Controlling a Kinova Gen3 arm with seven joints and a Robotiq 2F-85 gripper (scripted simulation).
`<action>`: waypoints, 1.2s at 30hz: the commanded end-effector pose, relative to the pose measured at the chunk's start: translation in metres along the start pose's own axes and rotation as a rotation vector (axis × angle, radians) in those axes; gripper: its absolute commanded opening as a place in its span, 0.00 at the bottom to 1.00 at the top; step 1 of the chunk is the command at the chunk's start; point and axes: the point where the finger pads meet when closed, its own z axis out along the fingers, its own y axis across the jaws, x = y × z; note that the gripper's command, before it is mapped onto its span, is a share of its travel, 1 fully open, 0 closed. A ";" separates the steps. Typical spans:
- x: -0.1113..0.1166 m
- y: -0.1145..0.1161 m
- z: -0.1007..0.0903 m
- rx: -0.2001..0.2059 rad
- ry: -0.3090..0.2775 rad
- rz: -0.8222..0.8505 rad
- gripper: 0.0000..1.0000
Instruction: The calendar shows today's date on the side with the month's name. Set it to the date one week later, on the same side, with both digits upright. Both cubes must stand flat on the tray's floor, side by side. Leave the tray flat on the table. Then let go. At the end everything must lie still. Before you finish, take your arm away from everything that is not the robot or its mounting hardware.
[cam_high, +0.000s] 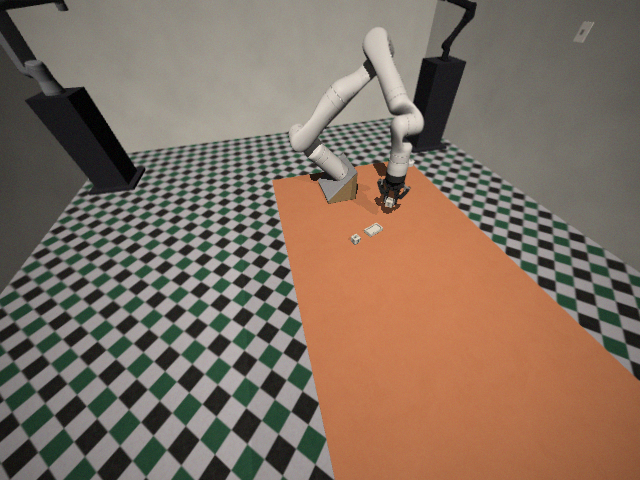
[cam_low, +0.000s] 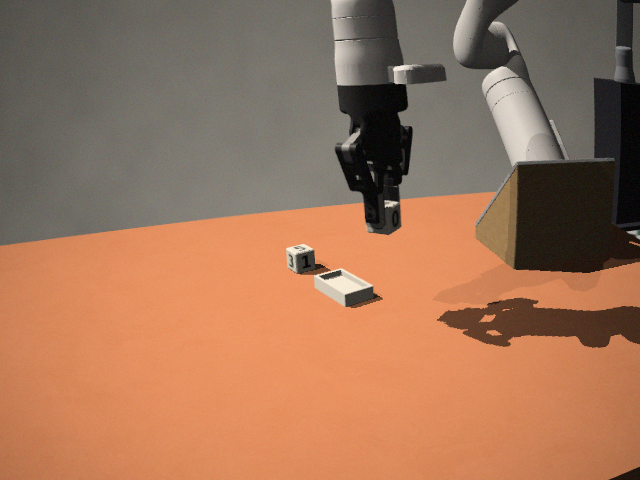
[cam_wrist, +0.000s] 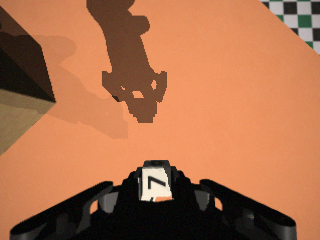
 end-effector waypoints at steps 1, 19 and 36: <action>0.004 0.003 0.003 0.006 -0.027 0.089 0.26; 0.018 0.017 0.003 -0.027 -0.032 0.423 0.26; 0.019 0.018 0.003 -0.027 -0.032 0.430 0.26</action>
